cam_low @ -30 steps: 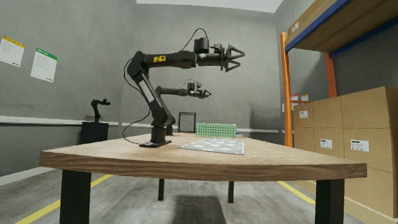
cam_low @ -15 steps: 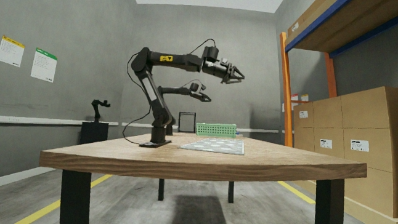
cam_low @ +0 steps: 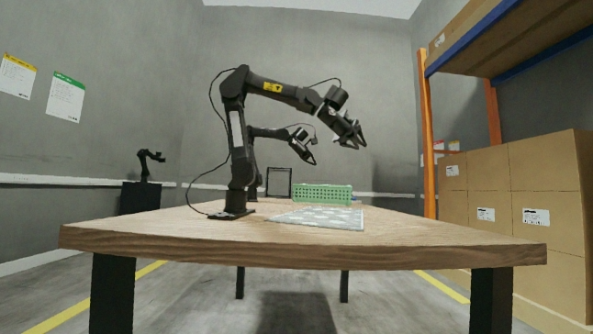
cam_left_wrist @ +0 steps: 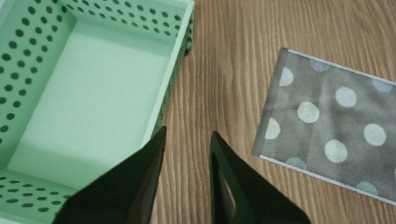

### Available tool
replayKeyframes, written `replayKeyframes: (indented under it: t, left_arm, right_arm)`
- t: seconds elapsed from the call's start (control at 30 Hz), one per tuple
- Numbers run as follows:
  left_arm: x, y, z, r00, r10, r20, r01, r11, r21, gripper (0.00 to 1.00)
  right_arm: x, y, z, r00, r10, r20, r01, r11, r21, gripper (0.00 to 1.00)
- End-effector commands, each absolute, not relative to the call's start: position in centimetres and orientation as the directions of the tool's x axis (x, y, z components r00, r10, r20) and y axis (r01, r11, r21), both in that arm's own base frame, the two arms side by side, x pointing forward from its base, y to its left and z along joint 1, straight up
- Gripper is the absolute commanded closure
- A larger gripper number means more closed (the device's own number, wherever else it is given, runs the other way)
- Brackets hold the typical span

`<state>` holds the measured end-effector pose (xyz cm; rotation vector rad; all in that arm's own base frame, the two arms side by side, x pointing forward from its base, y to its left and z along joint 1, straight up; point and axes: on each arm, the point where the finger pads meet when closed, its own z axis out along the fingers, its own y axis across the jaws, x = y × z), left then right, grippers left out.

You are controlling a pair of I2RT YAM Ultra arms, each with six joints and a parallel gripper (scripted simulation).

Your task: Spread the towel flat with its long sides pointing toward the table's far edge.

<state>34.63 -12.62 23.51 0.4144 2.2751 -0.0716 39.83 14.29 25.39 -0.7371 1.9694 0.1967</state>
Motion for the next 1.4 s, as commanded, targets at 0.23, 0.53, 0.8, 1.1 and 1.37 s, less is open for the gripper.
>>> replayKeyframes:
  t: [0.23,0.53,0.8,1.1,1.37]
  left_arm:
    - [33.5,-18.0,17.5,-0.786,0.394,-0.477,0.436,0.9,0.026,0.66]
    - [32.9,-21.5,12.8,-0.83,0.482,-0.279,0.508,0.861,-0.022,0.66]
    - [32.3,-25.5,7.4,-0.838,0.528,-0.141,0.54,0.839,-0.065,0.66]
    - [33.4,-26.6,7.2,-0.839,0.504,-0.203,0.525,0.849,-0.061,0.66]
    - [33.2,-26.7,6.7,-0.836,0.514,-0.191,0.532,0.845,-0.058,0.66]
  right_arm:
    - [41.1,21.1,20.5,-0.328,-0.625,-0.708,-0.801,0.581,-0.142,0.66]
    - [42.1,25.2,16.4,-0.303,-0.742,-0.598,-0.899,0.431,-0.079,0.66]
    - [43.1,29.8,11.8,-0.236,-0.852,-0.467,-0.967,0.254,0.025,0.66]
    - [44.1,33.8,7.7,-0.217,-0.875,-0.433,-0.975,0.216,0.052,0.66]
    - [45.2,35.1,5.7,-0.244,-0.868,-0.432,-0.968,0.244,0.056,0.66]
